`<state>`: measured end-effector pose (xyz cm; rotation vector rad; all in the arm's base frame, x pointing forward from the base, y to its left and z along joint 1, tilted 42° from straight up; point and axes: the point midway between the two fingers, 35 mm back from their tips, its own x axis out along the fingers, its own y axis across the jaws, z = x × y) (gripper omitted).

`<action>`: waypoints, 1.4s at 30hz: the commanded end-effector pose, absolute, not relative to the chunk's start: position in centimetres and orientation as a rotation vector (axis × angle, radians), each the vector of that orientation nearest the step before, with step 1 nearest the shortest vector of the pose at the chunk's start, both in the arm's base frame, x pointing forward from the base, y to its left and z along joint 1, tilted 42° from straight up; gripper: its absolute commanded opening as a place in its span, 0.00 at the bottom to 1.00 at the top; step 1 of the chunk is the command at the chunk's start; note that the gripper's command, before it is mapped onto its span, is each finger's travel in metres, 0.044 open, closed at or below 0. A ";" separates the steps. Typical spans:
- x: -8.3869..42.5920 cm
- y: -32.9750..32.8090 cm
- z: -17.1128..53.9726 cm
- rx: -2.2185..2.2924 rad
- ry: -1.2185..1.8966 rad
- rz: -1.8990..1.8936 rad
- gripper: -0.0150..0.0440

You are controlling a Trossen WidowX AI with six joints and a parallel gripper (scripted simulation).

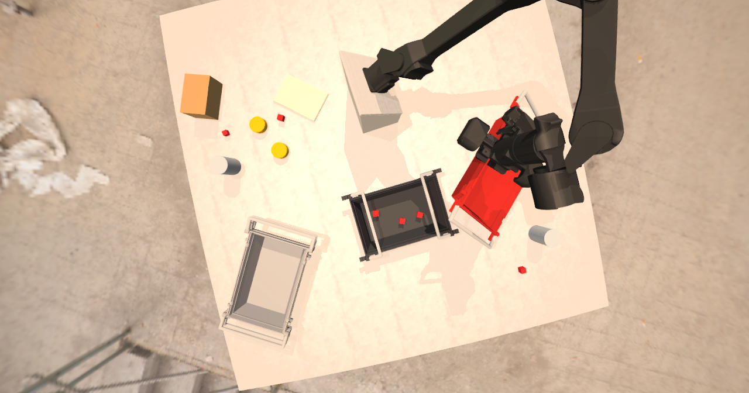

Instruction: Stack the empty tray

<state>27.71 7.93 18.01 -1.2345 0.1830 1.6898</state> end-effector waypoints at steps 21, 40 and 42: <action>32.1 -0.2 12.3 -0.973 0.455 1.554 0.25; 32.7 -7.0 6.5 -0.724 0.627 1.450 0.25; 32.6 -7.7 5.8 -0.697 0.643 1.438 0.25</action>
